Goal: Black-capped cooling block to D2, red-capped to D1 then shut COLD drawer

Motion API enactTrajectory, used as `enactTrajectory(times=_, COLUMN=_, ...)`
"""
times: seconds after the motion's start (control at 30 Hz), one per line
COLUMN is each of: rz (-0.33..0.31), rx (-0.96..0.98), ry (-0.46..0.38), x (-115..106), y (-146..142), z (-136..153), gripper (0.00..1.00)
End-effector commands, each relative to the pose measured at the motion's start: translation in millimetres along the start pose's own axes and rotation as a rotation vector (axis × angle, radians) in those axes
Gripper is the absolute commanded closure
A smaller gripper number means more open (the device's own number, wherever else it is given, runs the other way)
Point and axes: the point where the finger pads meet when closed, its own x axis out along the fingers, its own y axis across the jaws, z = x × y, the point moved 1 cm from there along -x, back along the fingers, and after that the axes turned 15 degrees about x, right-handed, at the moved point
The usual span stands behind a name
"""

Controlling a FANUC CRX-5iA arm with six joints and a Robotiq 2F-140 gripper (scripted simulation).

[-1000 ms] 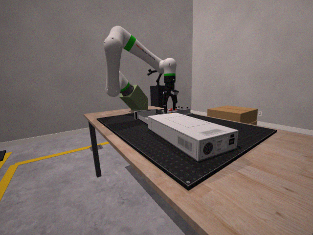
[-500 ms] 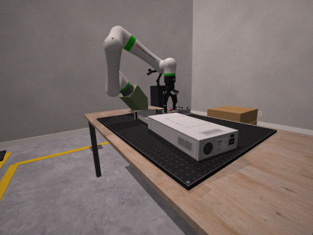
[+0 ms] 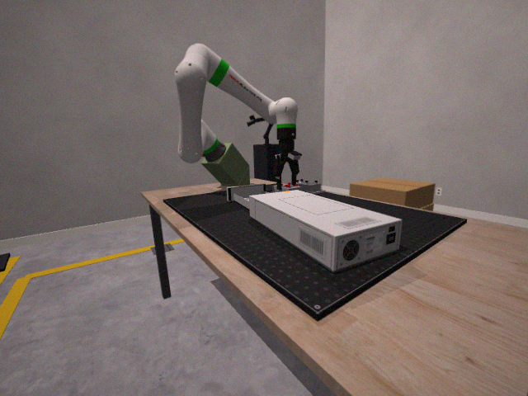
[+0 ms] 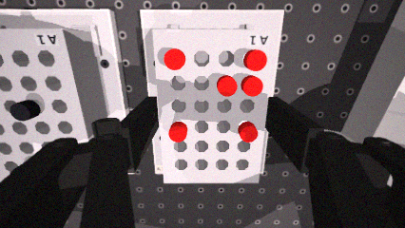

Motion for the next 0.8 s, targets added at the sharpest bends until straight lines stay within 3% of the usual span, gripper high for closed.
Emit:
enactTrajectory(times=0.0, rz=-0.001, rx=0.0, ry=0.001, x=-1, y=-1, z=-1, gripper=0.34)
enactTrajectory(times=0.17, rz=-0.001, rx=0.0, ry=0.001, x=-1, y=-1, z=-1, gripper=0.34)
enactTrajectory(times=0.2, rz=-0.002, rx=0.0, ry=0.001, x=-30, y=-1, z=0, gripper=0.34)
enactTrajectory(times=0.77, rz=-0.002, rx=0.0, ry=0.001, x=-50, y=-1, z=0, gripper=0.34)
